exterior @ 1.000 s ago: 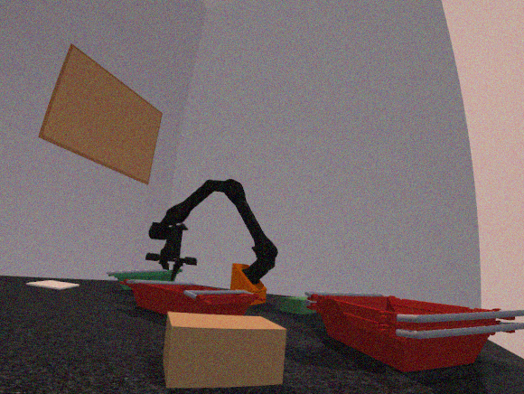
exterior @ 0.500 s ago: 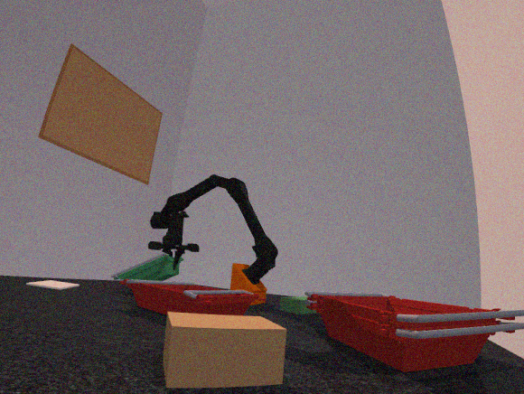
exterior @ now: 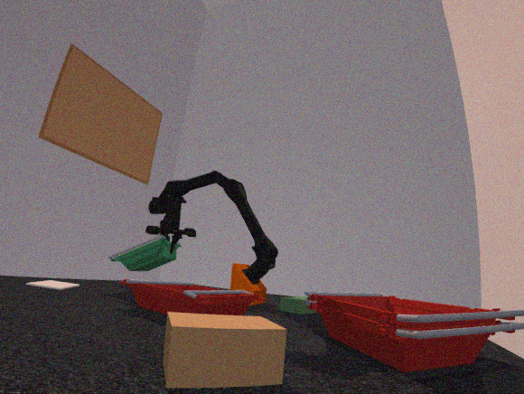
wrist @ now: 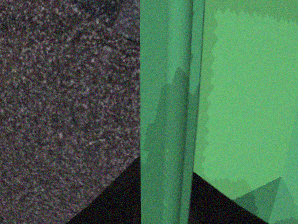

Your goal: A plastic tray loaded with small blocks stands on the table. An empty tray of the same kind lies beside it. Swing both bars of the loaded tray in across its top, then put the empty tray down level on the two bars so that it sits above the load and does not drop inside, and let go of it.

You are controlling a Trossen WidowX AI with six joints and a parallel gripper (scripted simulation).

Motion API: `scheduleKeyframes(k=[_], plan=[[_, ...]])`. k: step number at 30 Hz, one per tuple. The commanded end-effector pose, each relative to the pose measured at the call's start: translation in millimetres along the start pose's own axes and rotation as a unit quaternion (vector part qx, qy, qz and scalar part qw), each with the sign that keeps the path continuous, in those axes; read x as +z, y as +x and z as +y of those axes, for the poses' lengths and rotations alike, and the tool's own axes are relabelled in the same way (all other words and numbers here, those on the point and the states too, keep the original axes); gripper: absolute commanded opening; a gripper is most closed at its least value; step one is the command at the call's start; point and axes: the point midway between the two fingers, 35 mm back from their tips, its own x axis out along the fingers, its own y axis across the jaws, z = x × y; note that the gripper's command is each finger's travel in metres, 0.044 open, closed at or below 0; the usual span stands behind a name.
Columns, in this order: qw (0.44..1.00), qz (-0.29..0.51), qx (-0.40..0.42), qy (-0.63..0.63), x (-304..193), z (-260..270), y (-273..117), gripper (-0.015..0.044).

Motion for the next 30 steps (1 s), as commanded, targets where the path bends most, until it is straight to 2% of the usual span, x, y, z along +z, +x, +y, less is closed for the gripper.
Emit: scheduleKeyframes(k=[1,7,30], plan=[[1.0,0.005,-0.017,-0.004,-2,-5,-24,0.0],[1.0,0.005,-0.017,-0.004,-2,-5,-41,0.0],[1.0,0.005,-0.017,-0.004,-2,-5,-41,0.0]])
